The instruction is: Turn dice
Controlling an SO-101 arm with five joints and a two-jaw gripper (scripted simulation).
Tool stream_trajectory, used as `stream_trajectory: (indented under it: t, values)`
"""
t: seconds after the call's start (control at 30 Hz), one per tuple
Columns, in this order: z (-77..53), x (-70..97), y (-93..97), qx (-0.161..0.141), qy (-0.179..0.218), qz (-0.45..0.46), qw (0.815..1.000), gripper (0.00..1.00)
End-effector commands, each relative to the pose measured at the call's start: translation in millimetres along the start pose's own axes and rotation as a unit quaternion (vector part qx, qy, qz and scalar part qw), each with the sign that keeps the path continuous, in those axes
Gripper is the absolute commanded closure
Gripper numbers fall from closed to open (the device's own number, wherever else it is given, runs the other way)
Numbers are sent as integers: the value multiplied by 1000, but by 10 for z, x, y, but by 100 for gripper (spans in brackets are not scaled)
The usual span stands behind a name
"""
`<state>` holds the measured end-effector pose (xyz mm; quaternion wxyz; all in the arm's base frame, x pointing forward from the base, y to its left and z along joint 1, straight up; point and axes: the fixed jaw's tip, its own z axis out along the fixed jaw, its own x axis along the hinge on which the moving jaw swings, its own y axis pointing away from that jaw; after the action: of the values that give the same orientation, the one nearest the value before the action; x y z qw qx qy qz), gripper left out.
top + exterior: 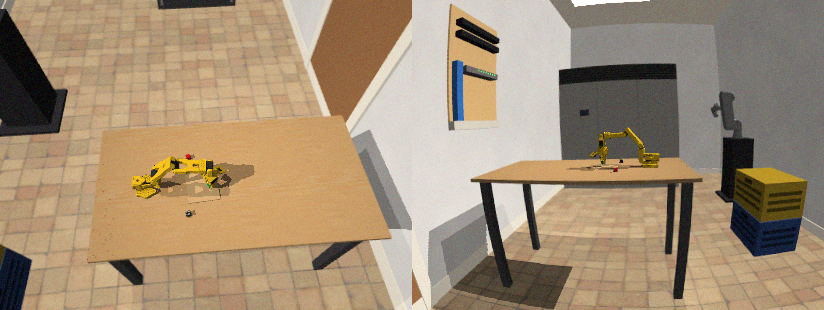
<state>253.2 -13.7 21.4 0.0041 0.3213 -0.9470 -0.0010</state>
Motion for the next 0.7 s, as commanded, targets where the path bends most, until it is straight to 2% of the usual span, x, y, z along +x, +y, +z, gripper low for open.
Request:
stream_trajectory:
  t: [0.0,0.67]
  values:
    - [-59,-18,-50,14,-16,-1,1000,100]
    - [1,-21,-52,14,-16,-1,1000,100]
